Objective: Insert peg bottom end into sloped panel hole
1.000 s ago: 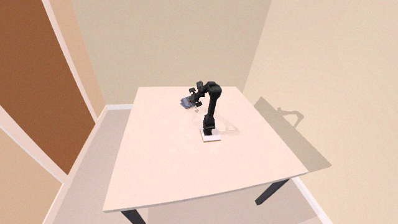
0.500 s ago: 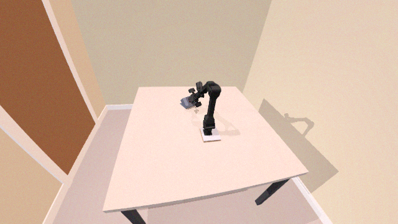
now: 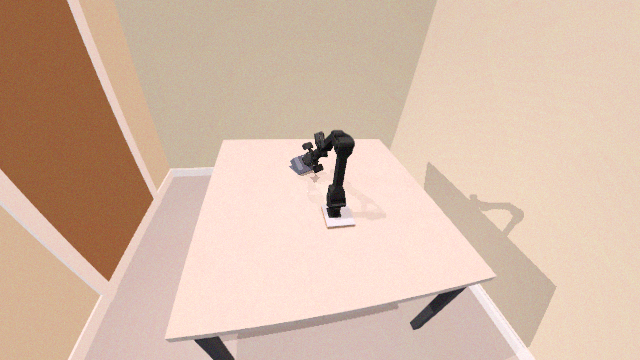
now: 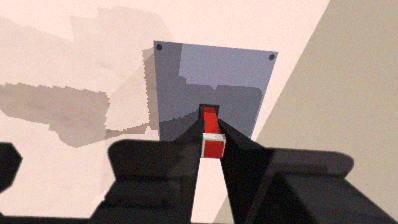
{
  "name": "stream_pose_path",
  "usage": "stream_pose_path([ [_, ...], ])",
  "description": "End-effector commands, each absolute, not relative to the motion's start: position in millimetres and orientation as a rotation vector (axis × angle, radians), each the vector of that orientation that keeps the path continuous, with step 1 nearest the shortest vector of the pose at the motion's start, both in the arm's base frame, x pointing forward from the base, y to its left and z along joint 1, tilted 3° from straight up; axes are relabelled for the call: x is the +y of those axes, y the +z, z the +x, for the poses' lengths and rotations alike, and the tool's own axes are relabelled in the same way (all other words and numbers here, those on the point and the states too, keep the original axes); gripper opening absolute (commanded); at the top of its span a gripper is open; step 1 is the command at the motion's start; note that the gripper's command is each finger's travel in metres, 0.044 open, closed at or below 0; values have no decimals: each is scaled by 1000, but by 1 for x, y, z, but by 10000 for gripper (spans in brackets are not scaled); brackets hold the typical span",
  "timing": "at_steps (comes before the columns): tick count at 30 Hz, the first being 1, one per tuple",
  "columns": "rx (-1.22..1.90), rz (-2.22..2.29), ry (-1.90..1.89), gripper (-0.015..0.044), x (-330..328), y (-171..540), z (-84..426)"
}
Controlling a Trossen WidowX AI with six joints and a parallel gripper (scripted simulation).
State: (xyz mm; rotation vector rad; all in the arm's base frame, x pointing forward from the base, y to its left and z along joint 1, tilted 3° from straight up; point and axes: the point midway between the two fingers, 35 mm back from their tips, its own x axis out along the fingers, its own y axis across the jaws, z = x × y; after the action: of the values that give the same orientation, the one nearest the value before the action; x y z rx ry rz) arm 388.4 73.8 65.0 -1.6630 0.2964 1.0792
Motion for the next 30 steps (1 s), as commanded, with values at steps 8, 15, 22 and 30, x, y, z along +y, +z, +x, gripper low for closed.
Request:
stream_pose_path([
  [8, 297, -1662, 1080, 0, 74, 64, 389],
  [15, 297, -1662, 1080, 79, 74, 64, 389],
  [22, 297, -1662, 1080, 263, 74, 64, 389],
  [30, 298, -1662, 1080, 440, 72, 68, 387],
])
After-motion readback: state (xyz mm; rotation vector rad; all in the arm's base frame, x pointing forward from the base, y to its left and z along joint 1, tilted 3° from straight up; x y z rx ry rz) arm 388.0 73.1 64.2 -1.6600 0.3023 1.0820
